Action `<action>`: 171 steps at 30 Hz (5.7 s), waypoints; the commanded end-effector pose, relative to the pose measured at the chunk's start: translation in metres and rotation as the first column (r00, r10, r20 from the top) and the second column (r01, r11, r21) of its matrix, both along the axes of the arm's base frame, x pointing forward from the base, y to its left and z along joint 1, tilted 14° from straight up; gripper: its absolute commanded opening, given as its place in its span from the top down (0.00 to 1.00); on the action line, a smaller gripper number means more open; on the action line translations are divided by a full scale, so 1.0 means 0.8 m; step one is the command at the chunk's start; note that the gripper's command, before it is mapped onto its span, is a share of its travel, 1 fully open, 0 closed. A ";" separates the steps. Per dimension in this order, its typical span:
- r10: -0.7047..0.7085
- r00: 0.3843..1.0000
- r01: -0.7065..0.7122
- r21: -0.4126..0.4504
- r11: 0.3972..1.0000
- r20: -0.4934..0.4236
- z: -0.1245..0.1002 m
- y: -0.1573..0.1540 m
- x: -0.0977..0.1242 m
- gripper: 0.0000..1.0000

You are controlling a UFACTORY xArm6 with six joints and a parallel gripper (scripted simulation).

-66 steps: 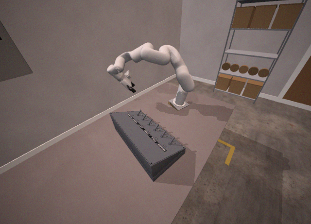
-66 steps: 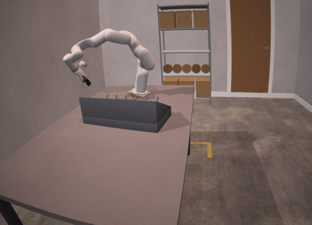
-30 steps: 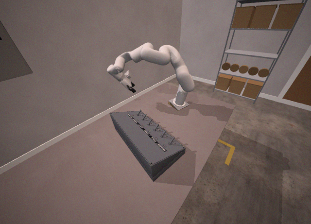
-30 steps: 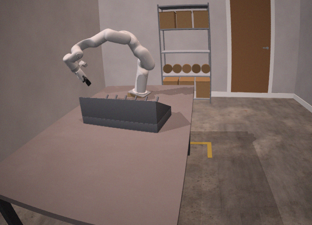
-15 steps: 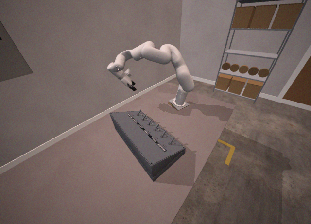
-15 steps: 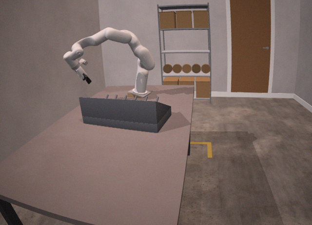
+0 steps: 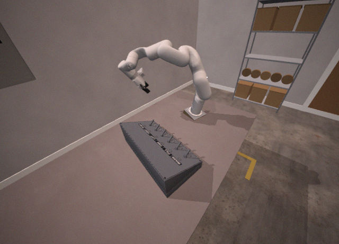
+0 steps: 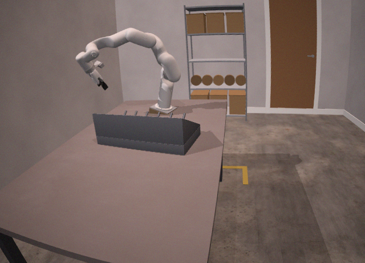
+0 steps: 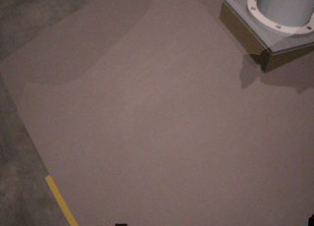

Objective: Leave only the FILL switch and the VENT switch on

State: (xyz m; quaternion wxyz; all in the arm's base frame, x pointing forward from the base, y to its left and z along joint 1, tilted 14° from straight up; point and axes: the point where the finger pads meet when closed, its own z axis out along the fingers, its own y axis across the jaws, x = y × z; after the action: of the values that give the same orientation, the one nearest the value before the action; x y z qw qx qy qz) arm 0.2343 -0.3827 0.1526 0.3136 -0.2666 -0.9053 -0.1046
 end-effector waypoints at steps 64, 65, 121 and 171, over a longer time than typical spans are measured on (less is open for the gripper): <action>0.398 0.677 -0.077 -0.478 0.875 0.619 0.133 0.496 0.284 0.00; 0.398 0.677 -0.077 -0.478 0.875 0.619 0.134 0.501 0.284 0.00; 0.299 0.418 -0.089 -0.289 0.953 0.858 0.177 0.727 0.212 0.23; 0.299 0.419 -0.090 -0.289 0.953 0.857 0.195 0.739 0.407 0.00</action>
State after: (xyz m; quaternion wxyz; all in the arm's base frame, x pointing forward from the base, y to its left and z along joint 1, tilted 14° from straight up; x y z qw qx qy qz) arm 0.5546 0.2071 0.3123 -0.2258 -0.0937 -0.9645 -0.0998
